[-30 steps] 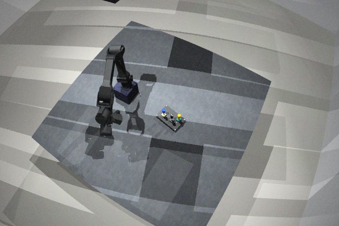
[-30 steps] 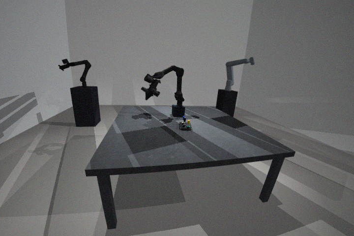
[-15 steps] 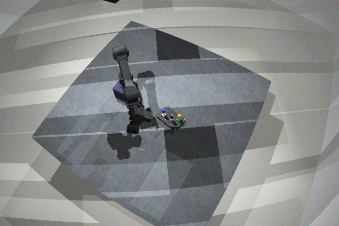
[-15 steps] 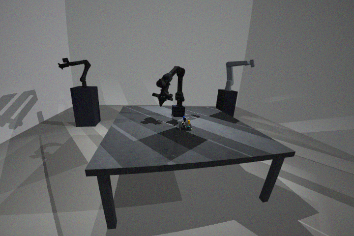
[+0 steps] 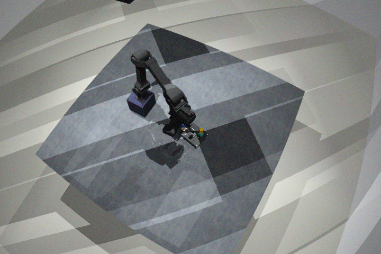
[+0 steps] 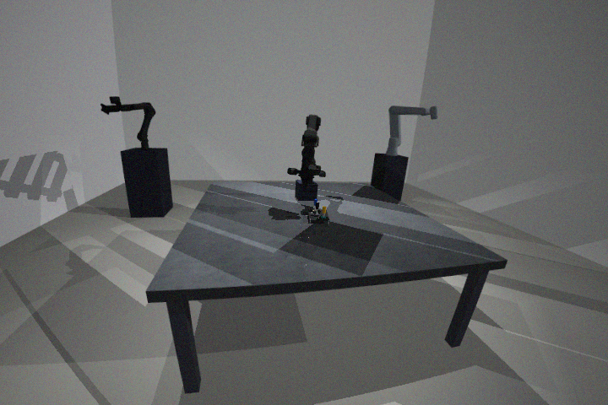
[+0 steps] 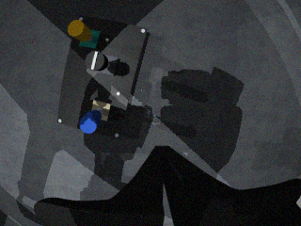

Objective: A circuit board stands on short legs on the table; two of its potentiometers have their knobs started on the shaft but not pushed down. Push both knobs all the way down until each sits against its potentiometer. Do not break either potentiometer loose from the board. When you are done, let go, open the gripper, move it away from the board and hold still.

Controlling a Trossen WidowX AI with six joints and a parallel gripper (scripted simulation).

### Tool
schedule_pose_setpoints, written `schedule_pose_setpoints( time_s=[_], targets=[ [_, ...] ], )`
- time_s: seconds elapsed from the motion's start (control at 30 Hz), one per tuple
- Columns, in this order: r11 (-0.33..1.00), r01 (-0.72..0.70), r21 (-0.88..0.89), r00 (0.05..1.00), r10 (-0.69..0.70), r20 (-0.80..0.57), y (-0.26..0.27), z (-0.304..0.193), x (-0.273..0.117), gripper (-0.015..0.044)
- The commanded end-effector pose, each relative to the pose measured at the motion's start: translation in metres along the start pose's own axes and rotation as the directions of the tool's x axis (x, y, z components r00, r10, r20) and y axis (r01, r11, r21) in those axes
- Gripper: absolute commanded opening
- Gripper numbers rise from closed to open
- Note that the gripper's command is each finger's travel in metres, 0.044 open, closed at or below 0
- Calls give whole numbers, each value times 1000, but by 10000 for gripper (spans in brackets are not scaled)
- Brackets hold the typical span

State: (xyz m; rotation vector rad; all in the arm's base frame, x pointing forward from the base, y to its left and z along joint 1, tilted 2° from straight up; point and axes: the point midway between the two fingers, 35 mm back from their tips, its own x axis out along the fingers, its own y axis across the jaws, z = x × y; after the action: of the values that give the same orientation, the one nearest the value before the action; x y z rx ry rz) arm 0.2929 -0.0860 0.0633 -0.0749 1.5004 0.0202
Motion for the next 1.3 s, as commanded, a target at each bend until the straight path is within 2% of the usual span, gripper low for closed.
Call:
schedule_pose_setpoints(
  time_s=[0.0, 0.3, 0.43, 1.27],
  targets=[
    [986, -52, 159, 996, 62, -58, 56, 3, 5, 0],
    [982, -55, 178, 996, 67, -65, 62, 3, 6, 0],
    [982, -55, 178, 996, 68, -65, 63, 1, 26, 0],
    [982, -55, 178, 996, 68, -65, 65, 0, 47, 0]
  ],
)
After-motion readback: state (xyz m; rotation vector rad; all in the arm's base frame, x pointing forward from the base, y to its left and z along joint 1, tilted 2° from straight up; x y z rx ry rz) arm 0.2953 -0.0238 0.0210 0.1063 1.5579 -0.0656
